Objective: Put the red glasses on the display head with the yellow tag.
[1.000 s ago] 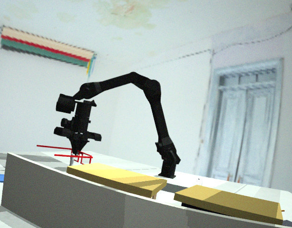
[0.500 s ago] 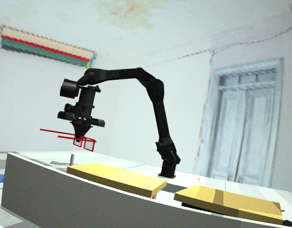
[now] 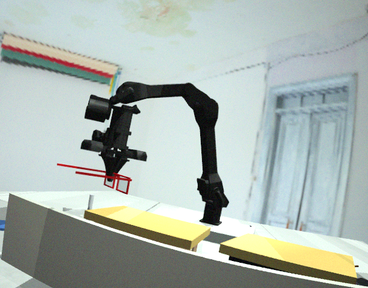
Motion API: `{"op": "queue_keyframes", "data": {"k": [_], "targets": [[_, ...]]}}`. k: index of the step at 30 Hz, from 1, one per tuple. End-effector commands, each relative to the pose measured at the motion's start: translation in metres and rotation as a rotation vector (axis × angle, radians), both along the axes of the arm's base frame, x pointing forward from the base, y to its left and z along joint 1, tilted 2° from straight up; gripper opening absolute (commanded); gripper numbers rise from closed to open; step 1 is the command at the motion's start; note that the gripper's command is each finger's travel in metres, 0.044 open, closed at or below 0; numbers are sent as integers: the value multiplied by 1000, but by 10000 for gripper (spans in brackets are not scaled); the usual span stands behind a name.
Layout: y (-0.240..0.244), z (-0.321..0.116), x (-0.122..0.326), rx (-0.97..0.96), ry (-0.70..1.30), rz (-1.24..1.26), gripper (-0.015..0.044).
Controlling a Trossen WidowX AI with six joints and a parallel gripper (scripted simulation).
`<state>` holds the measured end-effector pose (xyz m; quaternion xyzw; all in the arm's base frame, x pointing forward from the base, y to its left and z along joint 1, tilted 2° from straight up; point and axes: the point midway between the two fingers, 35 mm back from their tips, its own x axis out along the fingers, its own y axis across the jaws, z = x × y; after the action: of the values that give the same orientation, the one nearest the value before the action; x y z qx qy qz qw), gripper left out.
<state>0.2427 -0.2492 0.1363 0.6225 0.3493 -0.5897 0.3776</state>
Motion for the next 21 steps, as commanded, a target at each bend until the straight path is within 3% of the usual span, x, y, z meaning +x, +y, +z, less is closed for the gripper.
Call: {"op": "queue_keyframes", "data": {"k": [1, 21], "targets": [[24, 2, 7, 0, 0, -48, 0], [142, -1, 17, 24, -3, -292, 0]]}}
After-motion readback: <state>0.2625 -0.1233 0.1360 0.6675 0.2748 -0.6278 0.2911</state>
